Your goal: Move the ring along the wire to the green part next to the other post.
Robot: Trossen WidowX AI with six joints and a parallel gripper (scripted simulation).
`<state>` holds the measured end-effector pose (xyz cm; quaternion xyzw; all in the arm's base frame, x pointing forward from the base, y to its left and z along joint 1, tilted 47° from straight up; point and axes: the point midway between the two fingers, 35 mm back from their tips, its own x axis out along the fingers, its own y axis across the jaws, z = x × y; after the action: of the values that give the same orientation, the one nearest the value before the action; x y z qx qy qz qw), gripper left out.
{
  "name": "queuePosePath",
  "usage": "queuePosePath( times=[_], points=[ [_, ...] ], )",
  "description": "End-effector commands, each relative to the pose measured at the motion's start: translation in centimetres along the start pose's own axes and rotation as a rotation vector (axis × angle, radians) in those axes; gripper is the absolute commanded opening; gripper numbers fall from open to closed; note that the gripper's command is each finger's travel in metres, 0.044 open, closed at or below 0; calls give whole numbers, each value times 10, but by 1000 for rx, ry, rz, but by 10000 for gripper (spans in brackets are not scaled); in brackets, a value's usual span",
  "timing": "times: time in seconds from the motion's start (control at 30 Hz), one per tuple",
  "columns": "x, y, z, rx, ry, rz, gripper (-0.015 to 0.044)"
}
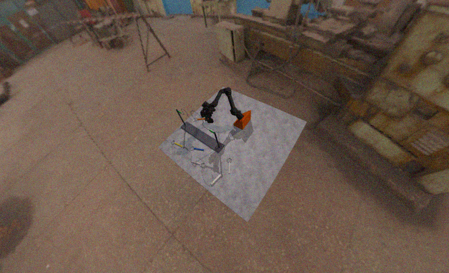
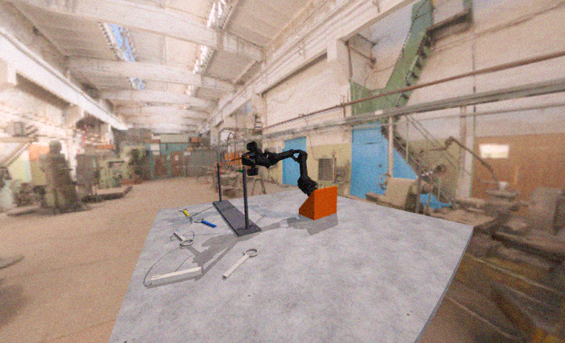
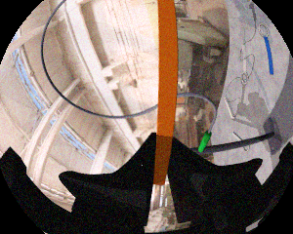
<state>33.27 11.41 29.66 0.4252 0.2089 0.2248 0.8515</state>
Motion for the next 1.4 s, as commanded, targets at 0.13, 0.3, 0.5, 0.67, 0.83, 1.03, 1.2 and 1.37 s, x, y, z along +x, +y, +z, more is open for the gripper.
queuePosePath(
  times=[0.13, 0.3, 0.5, 0.67, 0.83, 1.03, 1.2, 1.37],
  points=[
    [2, 28, 1, 153, -11, 93, -150],
    [2, 41, 4, 227, -18, 135, -150],
    [1, 55, 8, 291, -25, 172, -150],
    [1, 62, 10, 310, -27, 184, -150],
    [0, 66, 12, 305, -26, 183, -150],
    [0, 67, 13, 291, -24, 176, -150],
    [0, 68, 13, 262, -20, 161, -150],
    [0, 67, 13, 204, -12, 130, -150]
  ],
)
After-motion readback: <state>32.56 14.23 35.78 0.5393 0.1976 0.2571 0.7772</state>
